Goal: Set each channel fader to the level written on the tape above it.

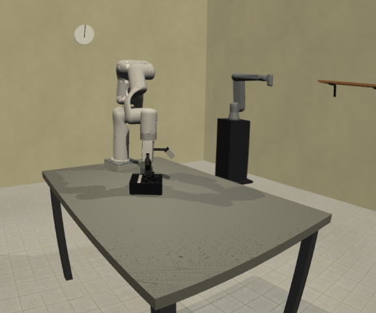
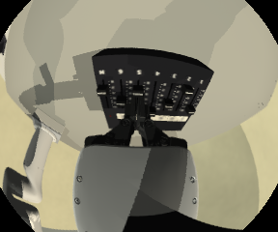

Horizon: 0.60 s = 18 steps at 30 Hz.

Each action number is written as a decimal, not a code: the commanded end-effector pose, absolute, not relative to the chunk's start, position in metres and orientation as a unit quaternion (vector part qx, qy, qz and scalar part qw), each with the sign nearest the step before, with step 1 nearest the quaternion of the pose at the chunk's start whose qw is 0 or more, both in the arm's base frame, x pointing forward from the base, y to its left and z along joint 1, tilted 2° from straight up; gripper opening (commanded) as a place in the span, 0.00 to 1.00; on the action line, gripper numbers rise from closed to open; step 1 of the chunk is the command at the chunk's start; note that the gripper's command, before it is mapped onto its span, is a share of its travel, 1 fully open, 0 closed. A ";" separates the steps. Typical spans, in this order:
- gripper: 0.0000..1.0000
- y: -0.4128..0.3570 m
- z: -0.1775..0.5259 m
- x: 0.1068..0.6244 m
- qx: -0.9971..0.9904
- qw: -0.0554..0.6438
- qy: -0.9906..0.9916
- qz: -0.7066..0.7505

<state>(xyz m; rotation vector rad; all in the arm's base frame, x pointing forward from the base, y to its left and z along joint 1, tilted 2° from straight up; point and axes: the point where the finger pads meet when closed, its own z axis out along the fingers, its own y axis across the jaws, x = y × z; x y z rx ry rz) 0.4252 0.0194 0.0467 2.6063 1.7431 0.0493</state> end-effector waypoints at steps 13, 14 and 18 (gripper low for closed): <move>0.00 0.015 0.048 0.425 0.831 0.004 0.556 0.017; 0.00 0.014 0.048 0.424 0.831 0.004 0.556 0.017; 0.00 0.014 0.048 0.424 0.831 0.004 0.556 0.017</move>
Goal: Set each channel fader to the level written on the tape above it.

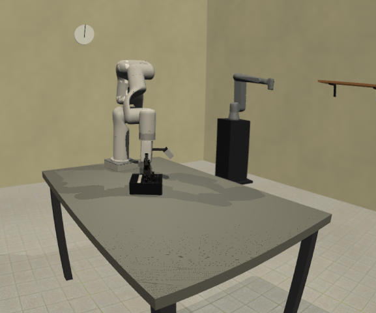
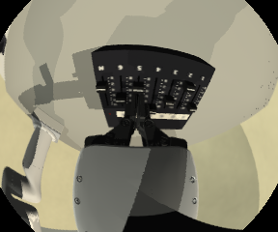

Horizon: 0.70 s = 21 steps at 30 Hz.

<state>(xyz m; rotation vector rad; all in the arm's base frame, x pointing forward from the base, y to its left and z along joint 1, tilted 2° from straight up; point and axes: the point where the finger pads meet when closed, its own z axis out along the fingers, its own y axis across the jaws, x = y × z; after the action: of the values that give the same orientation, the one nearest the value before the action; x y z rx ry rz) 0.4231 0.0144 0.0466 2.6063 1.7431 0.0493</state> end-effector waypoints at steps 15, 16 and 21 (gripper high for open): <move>0.00 0.014 0.071 0.424 0.831 0.004 0.556 0.017; 0.00 0.014 0.074 0.423 0.831 0.004 0.556 0.017; 0.00 0.013 0.085 0.423 0.831 0.004 0.556 0.017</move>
<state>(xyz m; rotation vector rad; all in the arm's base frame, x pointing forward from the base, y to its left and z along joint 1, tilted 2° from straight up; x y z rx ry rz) 0.4225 0.0135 0.0759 2.6056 1.7428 0.0513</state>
